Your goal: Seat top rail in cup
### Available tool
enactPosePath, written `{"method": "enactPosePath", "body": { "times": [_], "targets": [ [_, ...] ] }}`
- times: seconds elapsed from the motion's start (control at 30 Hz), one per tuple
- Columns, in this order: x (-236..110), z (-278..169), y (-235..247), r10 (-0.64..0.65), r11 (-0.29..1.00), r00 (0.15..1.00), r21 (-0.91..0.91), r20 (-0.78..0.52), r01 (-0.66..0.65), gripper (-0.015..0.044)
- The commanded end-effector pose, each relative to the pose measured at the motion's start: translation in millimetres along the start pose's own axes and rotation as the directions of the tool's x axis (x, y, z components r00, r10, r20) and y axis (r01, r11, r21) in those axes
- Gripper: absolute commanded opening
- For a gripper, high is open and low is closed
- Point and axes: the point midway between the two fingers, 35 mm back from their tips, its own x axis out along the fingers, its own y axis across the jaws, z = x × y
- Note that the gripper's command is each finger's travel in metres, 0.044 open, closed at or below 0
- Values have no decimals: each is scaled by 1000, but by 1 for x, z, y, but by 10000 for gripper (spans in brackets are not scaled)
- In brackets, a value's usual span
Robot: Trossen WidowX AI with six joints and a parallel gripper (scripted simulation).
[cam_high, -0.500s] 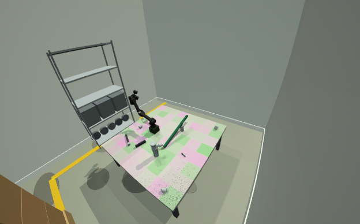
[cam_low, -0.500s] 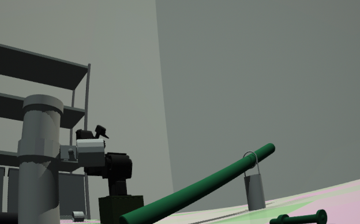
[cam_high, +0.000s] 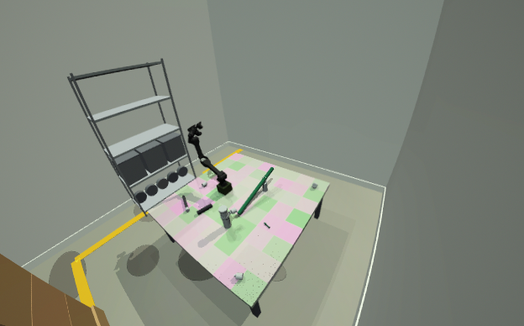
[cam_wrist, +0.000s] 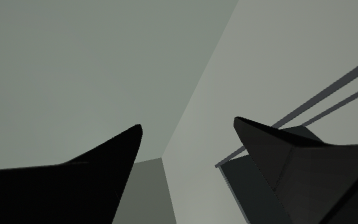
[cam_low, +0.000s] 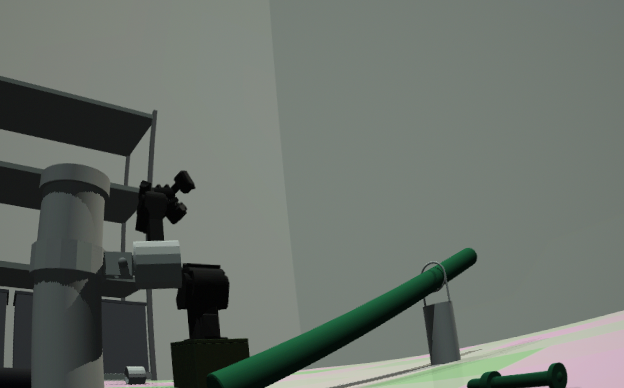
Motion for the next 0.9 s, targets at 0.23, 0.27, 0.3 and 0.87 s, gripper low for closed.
{"method": "enactPosePath", "body": {
  "times": [0.23,0.27,0.3,0.87],
  "targets": [
    [-35,-92,158,229,850,936,523,-268,-58,440],
    [-40,-98,173,257,824,923,565,-288,-53,440],
    [-46,-104,189,286,796,908,604,-306,-47,440],
    [-179,-114,425,764,317,507,917,-399,242,440]
  ]
}}
